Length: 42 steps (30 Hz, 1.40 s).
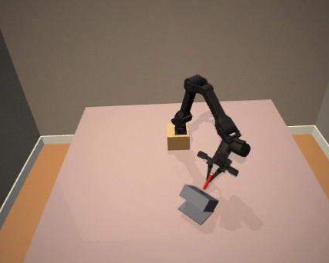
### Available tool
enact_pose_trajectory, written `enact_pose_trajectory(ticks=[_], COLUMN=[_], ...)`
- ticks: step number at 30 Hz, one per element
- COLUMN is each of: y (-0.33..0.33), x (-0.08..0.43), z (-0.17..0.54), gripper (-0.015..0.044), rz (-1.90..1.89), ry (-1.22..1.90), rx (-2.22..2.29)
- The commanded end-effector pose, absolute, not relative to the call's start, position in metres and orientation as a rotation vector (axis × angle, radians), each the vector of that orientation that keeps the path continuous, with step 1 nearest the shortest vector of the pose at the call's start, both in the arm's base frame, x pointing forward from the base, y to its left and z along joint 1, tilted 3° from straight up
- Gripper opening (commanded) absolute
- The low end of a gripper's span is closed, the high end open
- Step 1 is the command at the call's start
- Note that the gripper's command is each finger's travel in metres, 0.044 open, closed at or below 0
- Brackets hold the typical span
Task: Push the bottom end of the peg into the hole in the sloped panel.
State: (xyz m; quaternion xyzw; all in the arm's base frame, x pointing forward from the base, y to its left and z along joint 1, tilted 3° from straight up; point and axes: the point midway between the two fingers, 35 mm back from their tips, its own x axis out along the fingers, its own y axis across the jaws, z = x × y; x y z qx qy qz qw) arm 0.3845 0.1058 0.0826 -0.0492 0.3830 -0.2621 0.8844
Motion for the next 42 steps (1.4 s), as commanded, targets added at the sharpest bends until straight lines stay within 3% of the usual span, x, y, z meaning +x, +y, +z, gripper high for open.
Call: enact_pose_trajectory(ticks=[1, 42], y=[0.1027, 0.0992], x=[0.3869, 0.3905], z=[0.0769, 0.0711], gripper=[0.0, 0.0], rz=[-0.543, -0.548], ry=[0.802, 0.794], rx=[-0.111, -0.104])
